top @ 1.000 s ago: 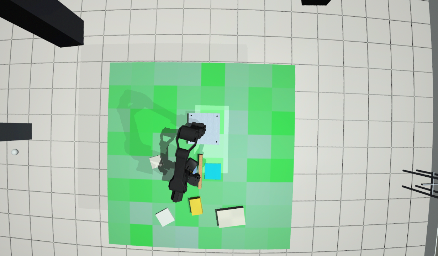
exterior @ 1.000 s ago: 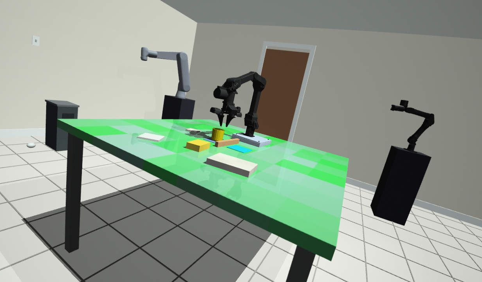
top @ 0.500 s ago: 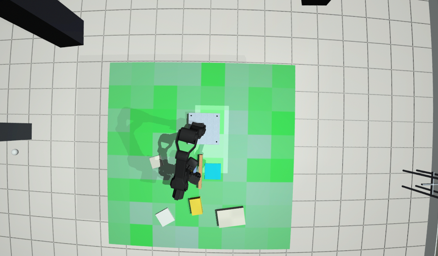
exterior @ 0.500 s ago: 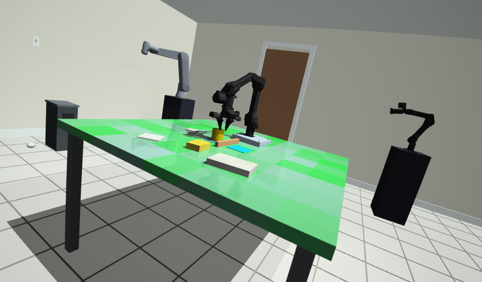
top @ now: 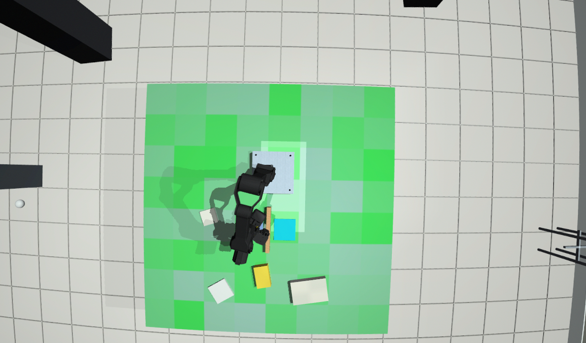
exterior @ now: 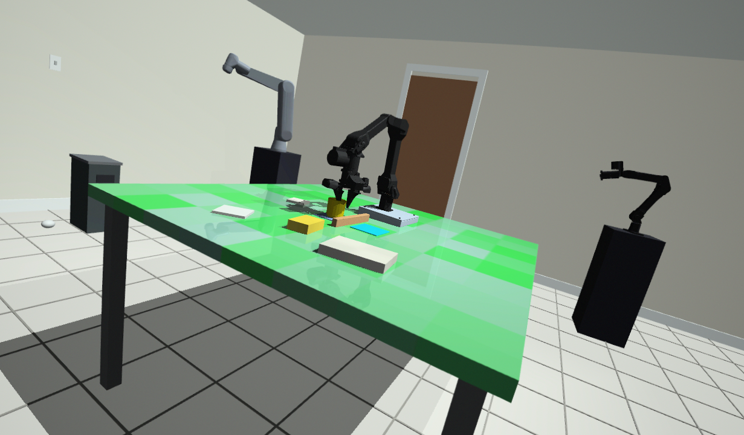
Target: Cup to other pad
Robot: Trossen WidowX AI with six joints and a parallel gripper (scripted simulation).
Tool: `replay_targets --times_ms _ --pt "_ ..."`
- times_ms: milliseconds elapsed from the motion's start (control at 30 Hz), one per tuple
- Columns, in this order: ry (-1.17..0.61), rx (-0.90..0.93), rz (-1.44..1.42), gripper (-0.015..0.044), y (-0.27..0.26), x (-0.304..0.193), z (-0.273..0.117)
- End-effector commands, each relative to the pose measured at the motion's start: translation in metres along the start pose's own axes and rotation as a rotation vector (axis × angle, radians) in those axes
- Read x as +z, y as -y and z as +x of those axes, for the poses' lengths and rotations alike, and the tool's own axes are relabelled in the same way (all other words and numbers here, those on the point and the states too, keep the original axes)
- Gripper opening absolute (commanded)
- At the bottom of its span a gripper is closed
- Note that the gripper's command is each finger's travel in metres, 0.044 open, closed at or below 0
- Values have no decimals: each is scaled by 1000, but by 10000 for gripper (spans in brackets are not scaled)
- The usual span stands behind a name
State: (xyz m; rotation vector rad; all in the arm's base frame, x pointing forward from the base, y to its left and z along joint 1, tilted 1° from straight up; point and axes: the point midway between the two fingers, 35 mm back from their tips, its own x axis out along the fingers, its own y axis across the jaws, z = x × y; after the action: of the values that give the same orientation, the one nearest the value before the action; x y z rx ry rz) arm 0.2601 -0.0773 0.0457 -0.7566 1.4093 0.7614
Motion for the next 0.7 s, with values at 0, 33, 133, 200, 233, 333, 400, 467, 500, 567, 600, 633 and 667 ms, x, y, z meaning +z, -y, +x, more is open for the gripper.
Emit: replay_targets --times_ms 0,33,133,200,233,333,400,467,500,567,600,633,667 --pt "4 1 -1 167 -1 0 6" --pt "4 1 -1 167 -1 0 6" --pt "-1 3 0 160 -1 0 4" --pt "-1 3 0 147 -1 0 4" --pt "-1 3 0 140 -1 0 4" --pt "-1 3 0 120 -1 0 4" --pt "-1 3 0 107 -1 0 4" --pt "-1 3 0 93 -1 0 4" --pt "-1 3 0 87 -1 0 4" --pt "-1 3 0 73 -1 0 4" --pt "-1 3 0 67 -1 0 4" --pt "-1 3 0 60 -1 0 4" --pt "-1 3 0 53 -1 0 4"
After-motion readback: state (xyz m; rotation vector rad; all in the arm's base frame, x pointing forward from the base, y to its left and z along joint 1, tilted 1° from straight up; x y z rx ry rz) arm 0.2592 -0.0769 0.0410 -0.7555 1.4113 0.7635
